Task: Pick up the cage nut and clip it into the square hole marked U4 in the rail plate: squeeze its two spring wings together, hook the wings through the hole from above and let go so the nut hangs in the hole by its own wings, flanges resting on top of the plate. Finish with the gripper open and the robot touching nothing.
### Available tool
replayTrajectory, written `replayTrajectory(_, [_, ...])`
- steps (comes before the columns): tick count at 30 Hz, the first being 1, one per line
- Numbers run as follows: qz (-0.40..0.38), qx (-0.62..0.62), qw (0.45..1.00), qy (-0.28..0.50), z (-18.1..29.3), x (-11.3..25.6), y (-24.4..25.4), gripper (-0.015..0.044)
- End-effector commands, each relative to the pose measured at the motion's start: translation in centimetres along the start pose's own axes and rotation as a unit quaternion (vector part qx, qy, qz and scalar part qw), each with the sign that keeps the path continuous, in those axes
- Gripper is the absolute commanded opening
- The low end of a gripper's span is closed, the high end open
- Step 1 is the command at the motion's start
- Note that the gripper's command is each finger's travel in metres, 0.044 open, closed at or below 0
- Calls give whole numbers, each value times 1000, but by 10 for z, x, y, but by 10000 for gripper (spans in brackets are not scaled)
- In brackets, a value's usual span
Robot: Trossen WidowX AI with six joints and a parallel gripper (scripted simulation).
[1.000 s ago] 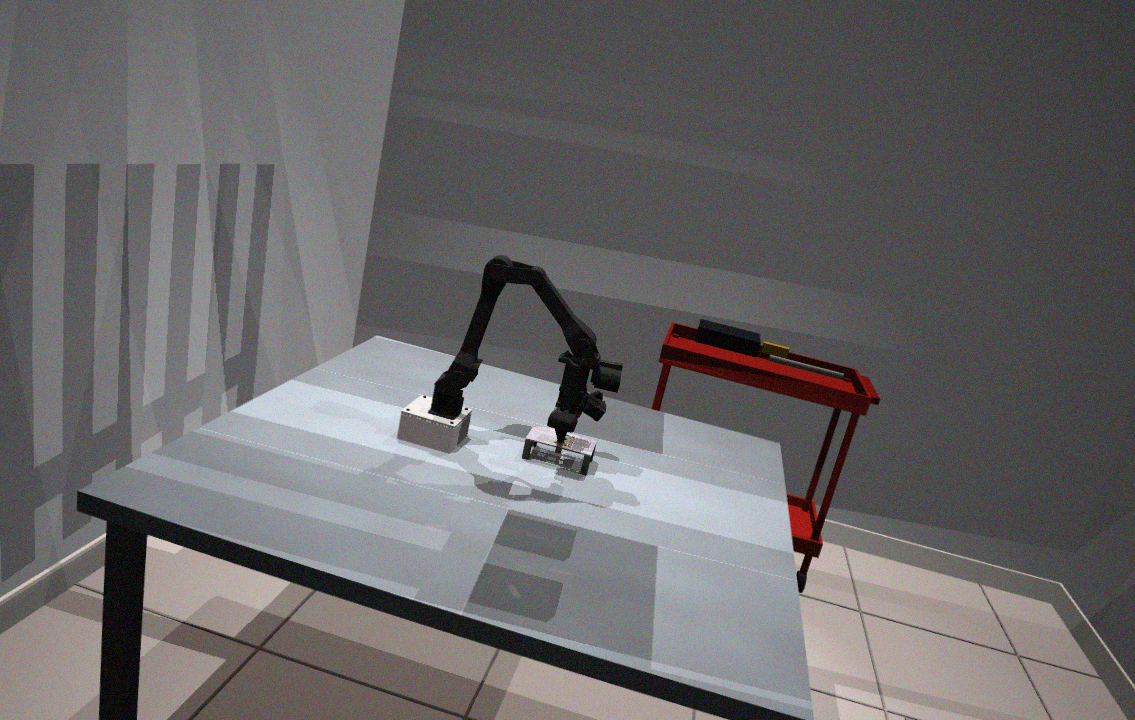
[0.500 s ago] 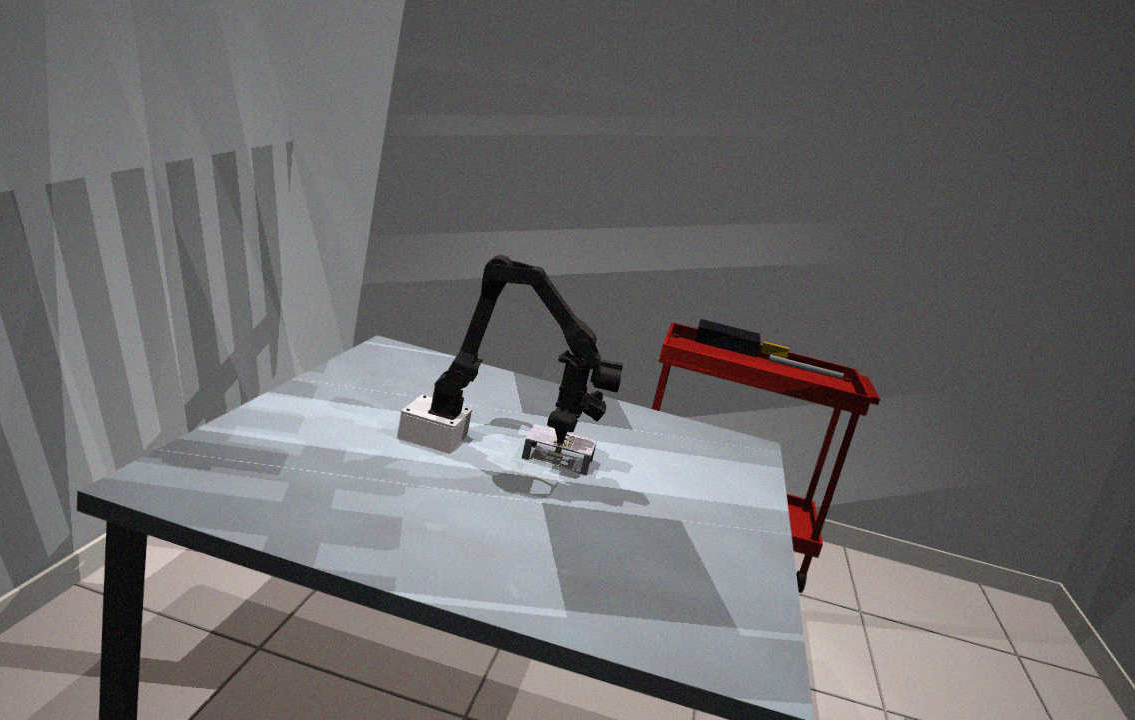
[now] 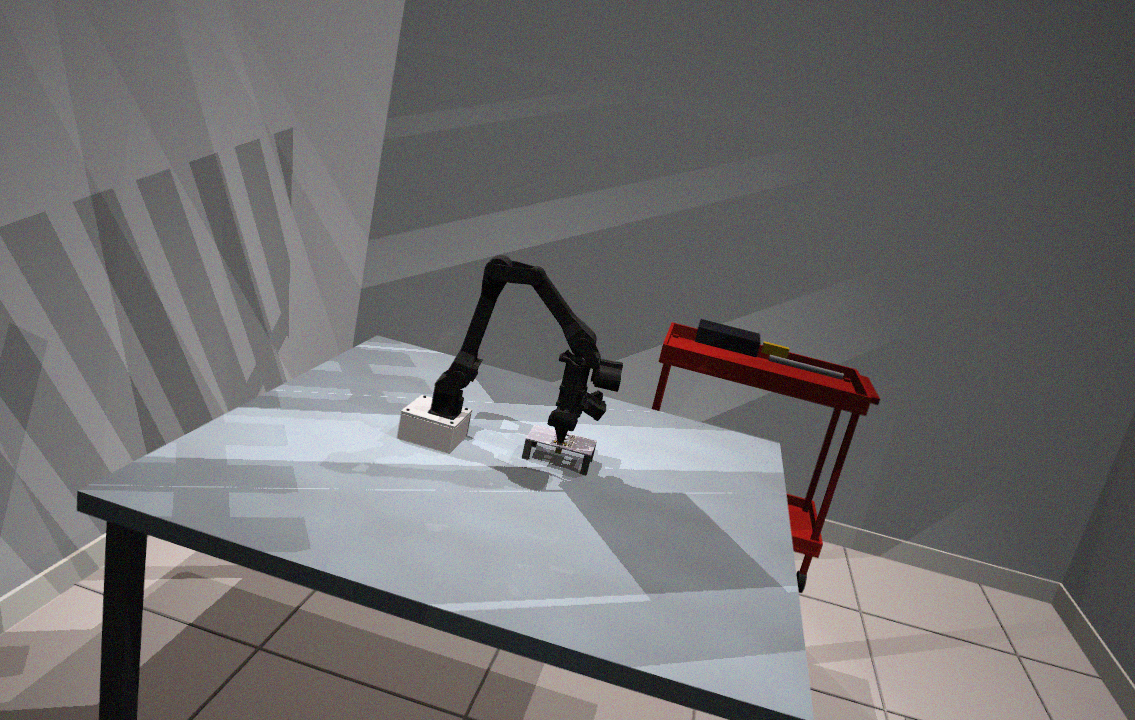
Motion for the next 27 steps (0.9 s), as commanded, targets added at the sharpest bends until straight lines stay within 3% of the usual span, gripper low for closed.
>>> replayTrajectory(1, [8, -2, 1000, -1, 0, 0, 1, 33])
replayTrajectory(27, [26, -2, 1000, -4, 2, 0, 5, 33])
Point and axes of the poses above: the point midway between the two fingers, 35 mm back from their tips, its own x axis back along the fingers, its own y axis across the jaws, z = x × y, the point moved 5 cm from there along x, back along the fingers, and after that the axes turned 11 degrees about -x, right-handed, at the moved point
